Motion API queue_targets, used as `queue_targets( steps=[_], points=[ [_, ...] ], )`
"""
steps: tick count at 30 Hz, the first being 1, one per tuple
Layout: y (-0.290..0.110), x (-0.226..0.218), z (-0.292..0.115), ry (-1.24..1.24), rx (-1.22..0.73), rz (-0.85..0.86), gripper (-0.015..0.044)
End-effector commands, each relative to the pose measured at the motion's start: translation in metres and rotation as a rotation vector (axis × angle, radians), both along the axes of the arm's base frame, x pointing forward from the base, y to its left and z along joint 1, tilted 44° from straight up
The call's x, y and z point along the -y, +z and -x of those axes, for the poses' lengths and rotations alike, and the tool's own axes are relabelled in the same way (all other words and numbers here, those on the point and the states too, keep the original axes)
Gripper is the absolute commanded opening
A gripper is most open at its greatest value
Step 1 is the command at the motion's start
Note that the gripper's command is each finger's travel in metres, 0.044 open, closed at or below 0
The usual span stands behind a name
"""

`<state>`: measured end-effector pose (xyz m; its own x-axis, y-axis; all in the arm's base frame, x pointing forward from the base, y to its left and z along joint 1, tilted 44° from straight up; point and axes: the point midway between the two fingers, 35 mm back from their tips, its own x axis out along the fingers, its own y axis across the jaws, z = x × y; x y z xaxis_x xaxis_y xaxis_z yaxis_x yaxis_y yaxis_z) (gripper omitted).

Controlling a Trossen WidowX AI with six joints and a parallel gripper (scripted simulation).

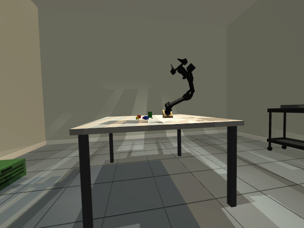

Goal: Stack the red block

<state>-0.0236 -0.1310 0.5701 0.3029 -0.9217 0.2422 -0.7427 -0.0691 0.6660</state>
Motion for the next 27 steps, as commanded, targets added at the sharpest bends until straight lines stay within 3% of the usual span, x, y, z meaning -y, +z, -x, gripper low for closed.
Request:
queue_targets(
  steps=[1, 5, 13, 27],
  points=[
    [0.0, 0.0, -0.001, 0.0, -0.006, 0.002, 0.0426],
    [0.0, 0.0, -0.029, 0.011, -0.137, 0.038, 0.044],
    [-0.02, 0.005, -0.135, 0.082, -0.651, 0.166, 0.044],
    [-0.124, 0.032, -0.288, 0.365, -1.461, 0.351, 0.044]
  ],
)
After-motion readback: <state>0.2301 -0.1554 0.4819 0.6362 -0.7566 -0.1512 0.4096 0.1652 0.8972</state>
